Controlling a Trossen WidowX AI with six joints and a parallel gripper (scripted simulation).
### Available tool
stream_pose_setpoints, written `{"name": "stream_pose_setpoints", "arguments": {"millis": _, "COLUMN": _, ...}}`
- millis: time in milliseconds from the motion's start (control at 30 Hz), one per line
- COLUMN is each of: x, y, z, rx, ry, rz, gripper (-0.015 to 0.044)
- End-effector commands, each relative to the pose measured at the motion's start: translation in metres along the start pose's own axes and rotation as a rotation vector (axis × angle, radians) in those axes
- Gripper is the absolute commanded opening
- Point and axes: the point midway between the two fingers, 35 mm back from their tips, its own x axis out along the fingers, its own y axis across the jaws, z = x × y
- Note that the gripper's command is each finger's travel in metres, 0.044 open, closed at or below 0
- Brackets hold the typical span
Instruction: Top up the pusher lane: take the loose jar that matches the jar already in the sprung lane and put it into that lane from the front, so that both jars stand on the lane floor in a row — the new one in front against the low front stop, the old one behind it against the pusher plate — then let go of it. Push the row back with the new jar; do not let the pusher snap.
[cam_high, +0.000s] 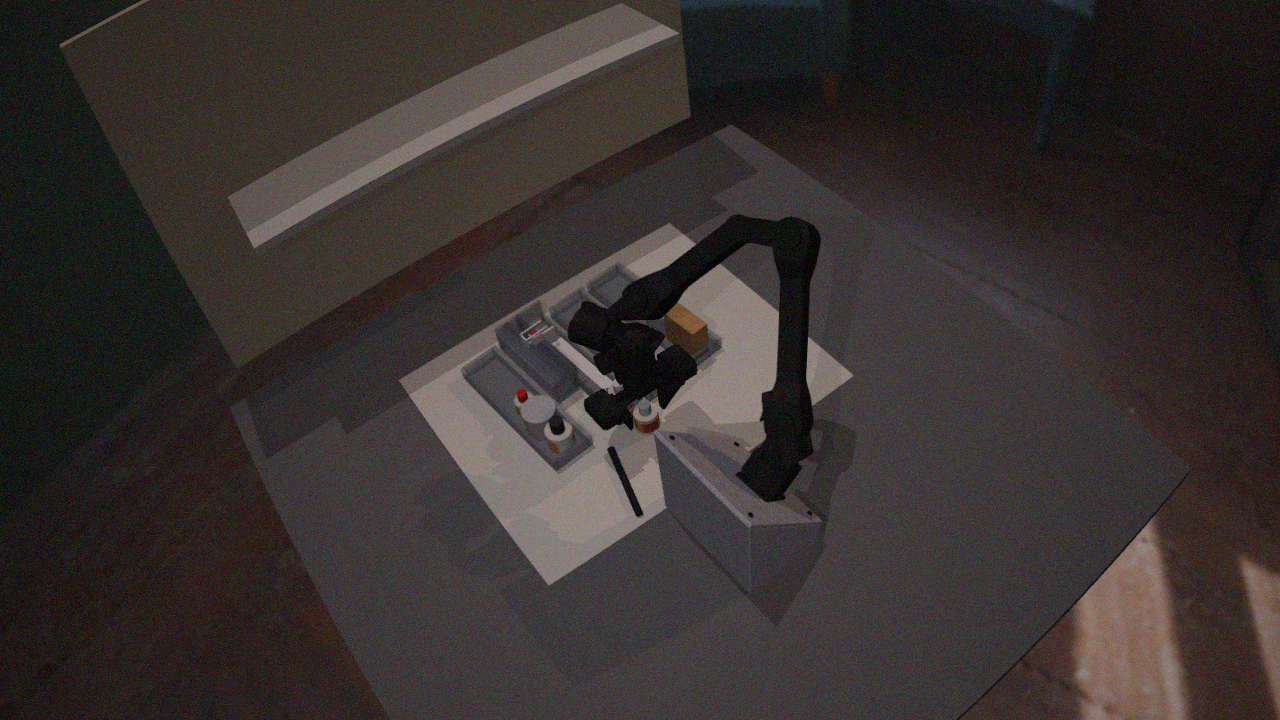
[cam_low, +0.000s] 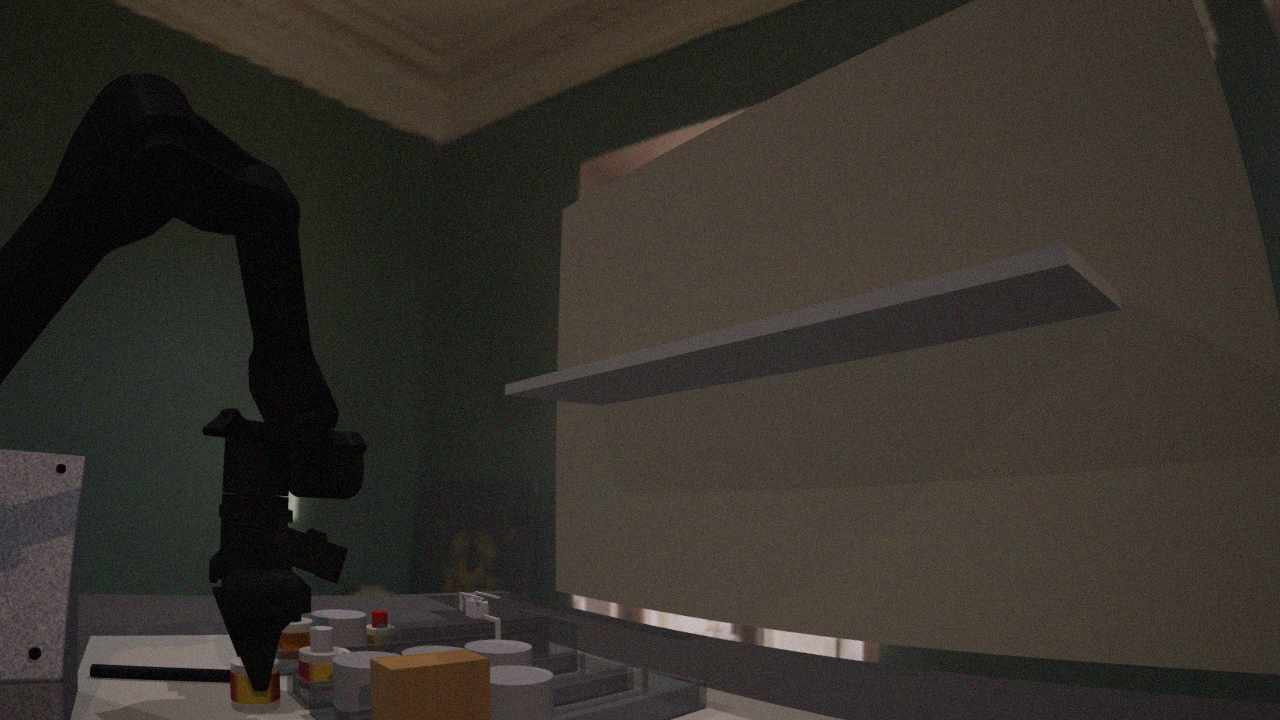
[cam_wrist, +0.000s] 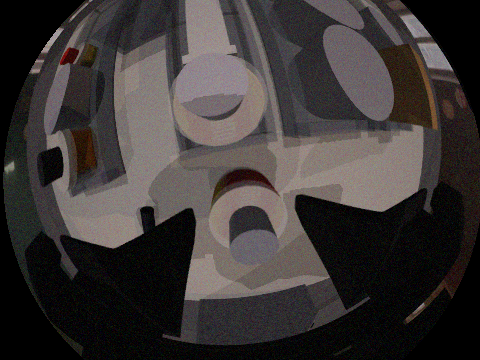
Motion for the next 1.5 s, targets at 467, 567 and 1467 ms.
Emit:
{"name": "stream_pose_setpoints", "arguments": {"millis": 467, "x": -0.006, "y": -0.004, "z": -0.004, "rx": -0.009, "ry": 0.024, "rz": 0.034, "gripper": 0.0000}}
{"name": "stream_pose_setpoints", "arguments": {"millis": 567, "x": -0.020, "y": -0.004, "z": -0.003, "rx": -0.016, "ry": 0.026, "rz": 0.039, "gripper": 0.0000}}
{"name": "stream_pose_setpoints", "arguments": {"millis": 1467, "x": -0.052, "y": 0.004, "z": 0.015, "rx": -0.087, "ry": -0.003, "rz": 0.000, "gripper": 0.0000}}
